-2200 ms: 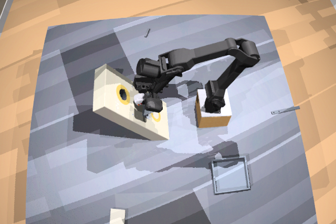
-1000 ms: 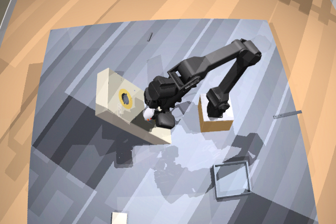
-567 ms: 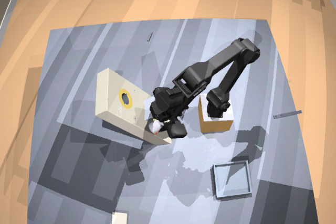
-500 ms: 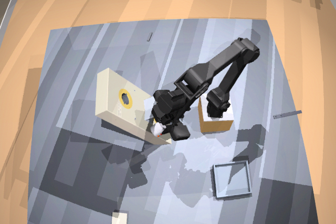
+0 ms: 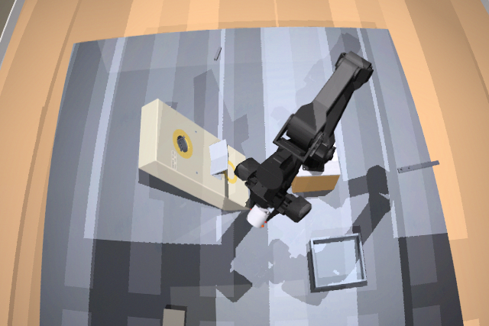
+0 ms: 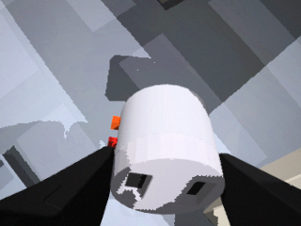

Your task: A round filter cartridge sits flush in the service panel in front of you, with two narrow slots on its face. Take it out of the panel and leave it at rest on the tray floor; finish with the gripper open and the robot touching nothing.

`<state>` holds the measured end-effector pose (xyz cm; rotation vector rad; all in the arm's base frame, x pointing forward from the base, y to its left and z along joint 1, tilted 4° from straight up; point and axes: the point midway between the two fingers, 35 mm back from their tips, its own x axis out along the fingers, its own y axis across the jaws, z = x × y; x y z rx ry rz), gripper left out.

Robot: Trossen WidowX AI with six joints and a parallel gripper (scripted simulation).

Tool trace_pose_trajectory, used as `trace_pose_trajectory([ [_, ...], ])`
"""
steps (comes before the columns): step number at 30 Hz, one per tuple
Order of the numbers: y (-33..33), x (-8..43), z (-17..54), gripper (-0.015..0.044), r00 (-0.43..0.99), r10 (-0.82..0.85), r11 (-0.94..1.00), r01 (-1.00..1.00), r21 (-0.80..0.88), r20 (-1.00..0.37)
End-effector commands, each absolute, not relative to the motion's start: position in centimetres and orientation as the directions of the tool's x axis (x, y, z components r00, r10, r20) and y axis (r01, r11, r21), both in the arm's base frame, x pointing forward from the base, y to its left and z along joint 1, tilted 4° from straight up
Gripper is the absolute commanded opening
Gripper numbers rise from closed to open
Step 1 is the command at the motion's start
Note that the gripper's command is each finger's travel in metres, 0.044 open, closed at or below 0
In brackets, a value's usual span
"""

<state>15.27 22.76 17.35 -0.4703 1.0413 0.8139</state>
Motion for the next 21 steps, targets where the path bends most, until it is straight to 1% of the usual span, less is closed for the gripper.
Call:
trace_pose_trajectory([
  [1,24.1,13.2,17.4,0.0,0.209,0.407,0.519,-0.854,0.037,-0.889],
  [8,25.9,9.6,17.4,0.0,0.116,0.458,0.329,-0.943,0.047,-0.881],
  [16,26.2,9.0,17.2,0.0,0.101,0.464,0.299,-0.953,0.048,-0.88],
  [21,27.3,6.9,15.4,0.0,0.062,0.476,0.221,-0.974,0.051,-0.877],
])
